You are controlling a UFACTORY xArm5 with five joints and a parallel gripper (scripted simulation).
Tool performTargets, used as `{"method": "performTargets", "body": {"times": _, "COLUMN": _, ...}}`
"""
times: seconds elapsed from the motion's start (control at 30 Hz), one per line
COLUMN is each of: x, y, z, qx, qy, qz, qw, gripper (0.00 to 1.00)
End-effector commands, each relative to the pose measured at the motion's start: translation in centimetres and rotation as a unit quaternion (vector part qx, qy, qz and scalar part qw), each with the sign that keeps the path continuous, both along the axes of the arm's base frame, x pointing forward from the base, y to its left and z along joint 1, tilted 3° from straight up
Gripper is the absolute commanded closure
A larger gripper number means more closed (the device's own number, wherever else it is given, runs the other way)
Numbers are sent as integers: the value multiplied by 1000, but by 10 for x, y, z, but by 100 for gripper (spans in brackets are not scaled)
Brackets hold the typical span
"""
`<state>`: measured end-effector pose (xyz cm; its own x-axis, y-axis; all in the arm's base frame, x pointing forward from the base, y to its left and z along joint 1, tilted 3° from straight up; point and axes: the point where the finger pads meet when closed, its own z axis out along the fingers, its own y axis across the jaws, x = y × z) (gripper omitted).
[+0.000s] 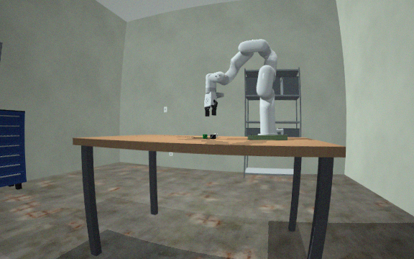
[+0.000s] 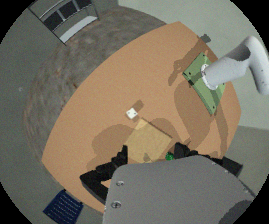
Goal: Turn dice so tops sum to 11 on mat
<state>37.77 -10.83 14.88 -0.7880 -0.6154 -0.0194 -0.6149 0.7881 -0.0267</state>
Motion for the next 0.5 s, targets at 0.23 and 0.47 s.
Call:
{"method": "performTargets", "body": {"times": 0.23, "x": 2, "y": -1, "z": -15, "qx": 0, "qy": -2, "qz": 0, "qw": 1000, "gripper": 0}}
{"method": "performTargets", "body": {"times": 0.47, "x": 4, "y": -2, "z": -51, "qx": 0, "qy": -2, "qz": 0, "qw": 1000, "gripper": 0}}
